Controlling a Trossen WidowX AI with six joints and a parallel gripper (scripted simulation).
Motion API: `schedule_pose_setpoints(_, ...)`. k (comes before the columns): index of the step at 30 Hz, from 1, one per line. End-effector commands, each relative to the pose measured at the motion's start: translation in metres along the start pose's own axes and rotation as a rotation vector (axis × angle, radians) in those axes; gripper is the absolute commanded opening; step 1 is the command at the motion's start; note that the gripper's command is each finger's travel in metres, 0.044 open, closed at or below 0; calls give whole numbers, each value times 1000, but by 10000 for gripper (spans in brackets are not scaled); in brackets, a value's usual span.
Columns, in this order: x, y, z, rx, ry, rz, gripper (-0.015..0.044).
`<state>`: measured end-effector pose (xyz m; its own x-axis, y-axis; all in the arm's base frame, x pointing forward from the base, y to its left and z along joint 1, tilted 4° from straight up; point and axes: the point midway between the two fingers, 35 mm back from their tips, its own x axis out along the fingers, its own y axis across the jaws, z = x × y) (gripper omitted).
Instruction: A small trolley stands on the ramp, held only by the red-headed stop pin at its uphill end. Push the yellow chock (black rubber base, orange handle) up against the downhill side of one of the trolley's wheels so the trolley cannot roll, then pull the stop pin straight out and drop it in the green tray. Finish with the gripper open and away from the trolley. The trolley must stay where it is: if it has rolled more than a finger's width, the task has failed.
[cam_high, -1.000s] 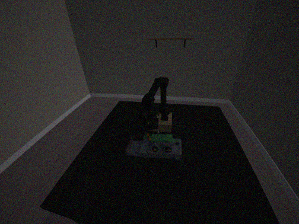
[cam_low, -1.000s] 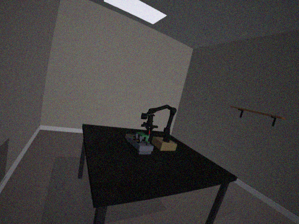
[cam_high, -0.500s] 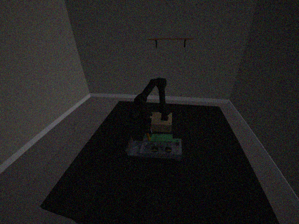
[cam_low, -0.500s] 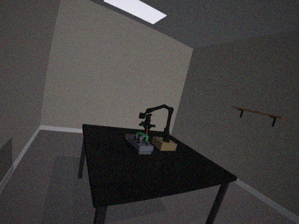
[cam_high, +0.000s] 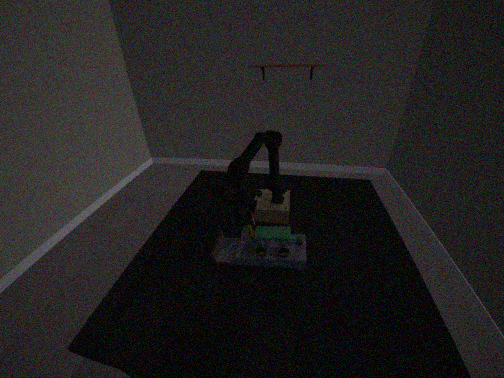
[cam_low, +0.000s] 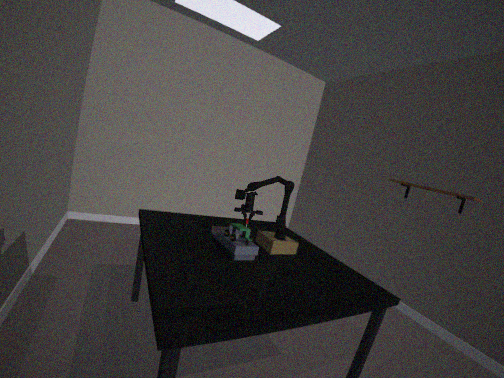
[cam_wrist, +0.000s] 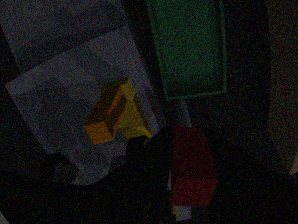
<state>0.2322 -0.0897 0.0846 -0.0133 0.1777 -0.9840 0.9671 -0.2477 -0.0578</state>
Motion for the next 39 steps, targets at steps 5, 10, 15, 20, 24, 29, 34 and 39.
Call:
schedule_pose_setpoints(5, -1, -2, -2, 230, -33, 40, 0)
schedule_pose_setpoints(10, -1, -3, -2, 388, -45, 68, 0)
schedule_pose_setpoints(15, -1, -3, -3, 534, -58, 89, 0)
schedule_pose_setpoints(20, 0, -3, -4, 684, -80, 100, 0)
schedule_pose_setpoints(24, 0, -3, -5, 804, -96, 113, 0)
schedule_pose_setpoints(29, 0, -3, -6, 954, -114, 134, 0)
schedule_pose_setpoints(34, 0, -3, -7, 1103, -130, 160, 0)
schedule_pose_setpoints(39, 0, -3, -8, 1246, -142, 189, 0)
